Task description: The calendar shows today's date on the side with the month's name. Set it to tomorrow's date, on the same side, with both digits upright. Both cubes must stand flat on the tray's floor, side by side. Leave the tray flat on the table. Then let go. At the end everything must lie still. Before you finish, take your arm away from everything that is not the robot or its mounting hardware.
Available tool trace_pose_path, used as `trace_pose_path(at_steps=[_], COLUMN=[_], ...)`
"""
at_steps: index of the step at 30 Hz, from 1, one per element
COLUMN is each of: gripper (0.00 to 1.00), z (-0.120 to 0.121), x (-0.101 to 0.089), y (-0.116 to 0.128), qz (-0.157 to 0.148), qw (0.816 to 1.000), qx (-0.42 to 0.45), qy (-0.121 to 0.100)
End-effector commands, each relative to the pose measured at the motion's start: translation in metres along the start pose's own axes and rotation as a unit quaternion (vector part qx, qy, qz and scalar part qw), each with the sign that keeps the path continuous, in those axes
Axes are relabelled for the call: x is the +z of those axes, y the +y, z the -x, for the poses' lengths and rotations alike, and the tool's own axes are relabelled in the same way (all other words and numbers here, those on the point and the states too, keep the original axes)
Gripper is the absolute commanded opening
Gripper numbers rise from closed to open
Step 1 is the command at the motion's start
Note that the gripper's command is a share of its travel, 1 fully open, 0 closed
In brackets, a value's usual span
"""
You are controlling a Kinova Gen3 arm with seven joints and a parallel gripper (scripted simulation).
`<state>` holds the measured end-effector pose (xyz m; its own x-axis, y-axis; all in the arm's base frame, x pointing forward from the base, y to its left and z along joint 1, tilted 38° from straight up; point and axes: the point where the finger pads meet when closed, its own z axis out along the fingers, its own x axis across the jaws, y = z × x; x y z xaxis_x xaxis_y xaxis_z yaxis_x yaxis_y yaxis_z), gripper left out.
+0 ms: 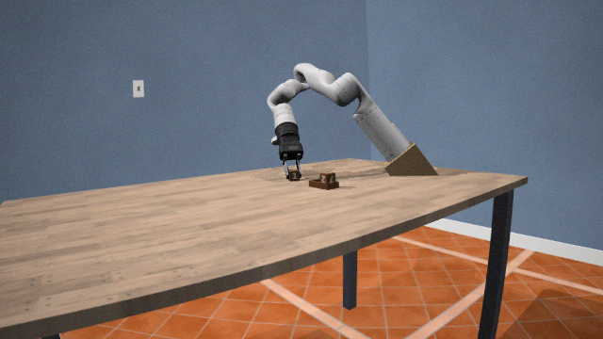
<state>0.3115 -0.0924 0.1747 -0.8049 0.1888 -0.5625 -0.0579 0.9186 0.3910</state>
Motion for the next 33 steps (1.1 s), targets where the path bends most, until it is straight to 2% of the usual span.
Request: trace_pose_path(at_steps=[1, 21, 22, 26, 27, 29, 30, 32, 33], gripper=[0.6, 0.6, 0.66, 0.66, 0.72, 0.72, 0.78, 0.78, 0.84], z=[0.0001, 0.0001, 0.0001, 0.0001, 0.0001, 0.0001, 0.0001, 0.0001, 0.0001], x=[-0.0001, -0.0001, -0.0001, -0.0001, -0.0001, -0.0001, -0.0001, -0.0001, -0.0001], y=[0.0001, 0.0001, 0.0001, 0.0001, 0.0001, 0.0001, 0.0001, 0.0001, 0.0001], qz=[0.0, 0.0, 0.0, 0.0, 0.0, 0.0, 0.0, 0.0, 0.0], qw=[1.0, 1.0, 1.0, 1.0, 1.0, 1.0, 1.0, 1.0, 1.0], qx=[0.0, 0.0, 0.0, 0.0, 0.0, 0.0, 0.0, 0.0, 0.0], qy=[0.0, 0.0, 0.0, 0.0, 0.0, 0.0, 0.0, 0.0, 0.0])
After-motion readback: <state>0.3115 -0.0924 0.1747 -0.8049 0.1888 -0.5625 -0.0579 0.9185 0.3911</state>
